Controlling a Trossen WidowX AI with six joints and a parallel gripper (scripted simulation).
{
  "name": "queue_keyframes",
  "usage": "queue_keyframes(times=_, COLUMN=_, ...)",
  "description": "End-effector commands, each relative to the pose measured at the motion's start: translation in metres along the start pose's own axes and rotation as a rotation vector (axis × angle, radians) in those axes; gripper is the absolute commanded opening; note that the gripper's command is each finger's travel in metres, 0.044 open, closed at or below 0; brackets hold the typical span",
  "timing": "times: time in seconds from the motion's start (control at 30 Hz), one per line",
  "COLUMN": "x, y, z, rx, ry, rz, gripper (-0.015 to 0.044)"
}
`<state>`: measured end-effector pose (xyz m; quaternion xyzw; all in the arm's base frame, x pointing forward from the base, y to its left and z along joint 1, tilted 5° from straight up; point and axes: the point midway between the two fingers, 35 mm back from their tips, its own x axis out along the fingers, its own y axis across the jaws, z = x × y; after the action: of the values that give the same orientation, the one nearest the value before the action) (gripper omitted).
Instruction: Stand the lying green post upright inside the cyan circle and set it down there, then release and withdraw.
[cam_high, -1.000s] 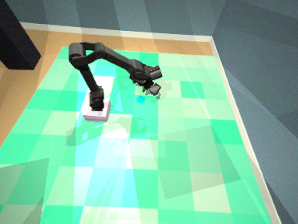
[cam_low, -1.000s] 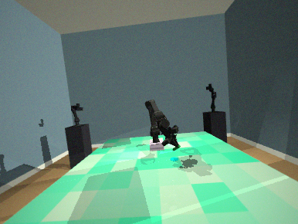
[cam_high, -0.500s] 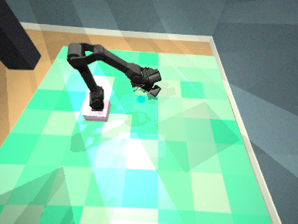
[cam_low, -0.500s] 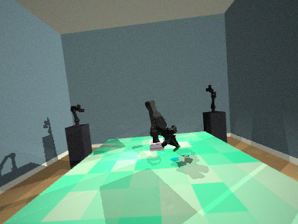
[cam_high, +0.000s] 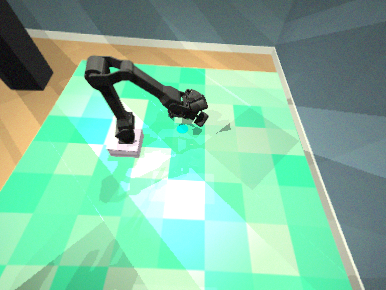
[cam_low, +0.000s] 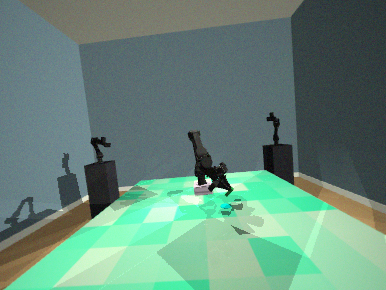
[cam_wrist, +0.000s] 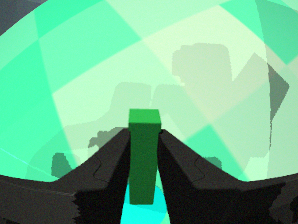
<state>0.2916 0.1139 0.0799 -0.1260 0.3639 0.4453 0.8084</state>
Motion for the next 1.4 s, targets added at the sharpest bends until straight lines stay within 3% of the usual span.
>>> queue_keyframes(times=0.0, x=-0.001, y=0.001, z=-0.001, rx=-0.005, ry=-0.034, rz=0.007, gripper=0.0023)
queue_keyframes(times=1.37, x=-0.019, y=0.001, z=-0.005, rx=-0.06, ry=-0.308, rz=0.024, gripper=0.0023)
